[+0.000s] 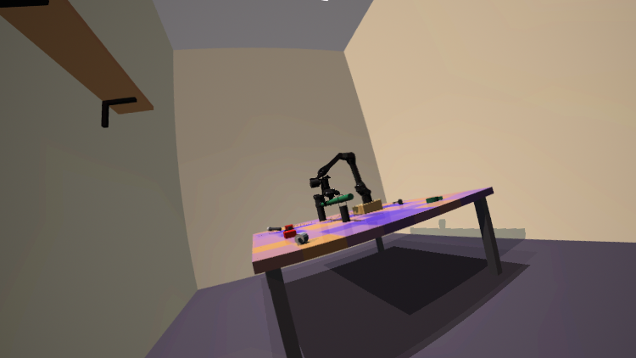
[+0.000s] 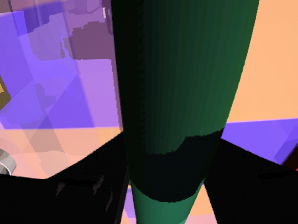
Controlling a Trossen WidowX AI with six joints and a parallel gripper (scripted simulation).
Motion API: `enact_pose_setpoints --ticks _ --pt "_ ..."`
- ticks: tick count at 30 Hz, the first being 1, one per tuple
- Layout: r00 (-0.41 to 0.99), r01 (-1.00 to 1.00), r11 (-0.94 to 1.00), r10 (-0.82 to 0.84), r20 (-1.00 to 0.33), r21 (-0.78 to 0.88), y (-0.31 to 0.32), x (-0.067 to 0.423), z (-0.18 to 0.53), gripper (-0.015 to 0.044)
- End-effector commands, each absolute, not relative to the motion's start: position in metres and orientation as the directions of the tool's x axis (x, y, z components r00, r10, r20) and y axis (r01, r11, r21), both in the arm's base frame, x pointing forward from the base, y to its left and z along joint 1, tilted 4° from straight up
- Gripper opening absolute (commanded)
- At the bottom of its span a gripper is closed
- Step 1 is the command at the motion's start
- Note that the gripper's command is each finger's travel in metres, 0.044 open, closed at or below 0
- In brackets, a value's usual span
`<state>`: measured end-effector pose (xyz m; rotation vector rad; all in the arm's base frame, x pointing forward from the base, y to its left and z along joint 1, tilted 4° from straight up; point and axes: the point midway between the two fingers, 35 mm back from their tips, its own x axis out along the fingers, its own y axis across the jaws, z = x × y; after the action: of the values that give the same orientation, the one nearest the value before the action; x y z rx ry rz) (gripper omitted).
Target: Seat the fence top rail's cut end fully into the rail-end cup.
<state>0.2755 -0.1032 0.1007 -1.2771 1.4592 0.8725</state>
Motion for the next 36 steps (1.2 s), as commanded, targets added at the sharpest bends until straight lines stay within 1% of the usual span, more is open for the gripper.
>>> enact_pose_setpoints --ticks 1,36 --pt "0.024 -0.978 0.191 -0.283 -0.959 -0.081 -0.1042 0.2755 0.1012 0.0000" --pt "0.024 -0.979 0.189 -0.287 -0.958 -0.081 -0.1074 0.2755 0.1024 0.0000"
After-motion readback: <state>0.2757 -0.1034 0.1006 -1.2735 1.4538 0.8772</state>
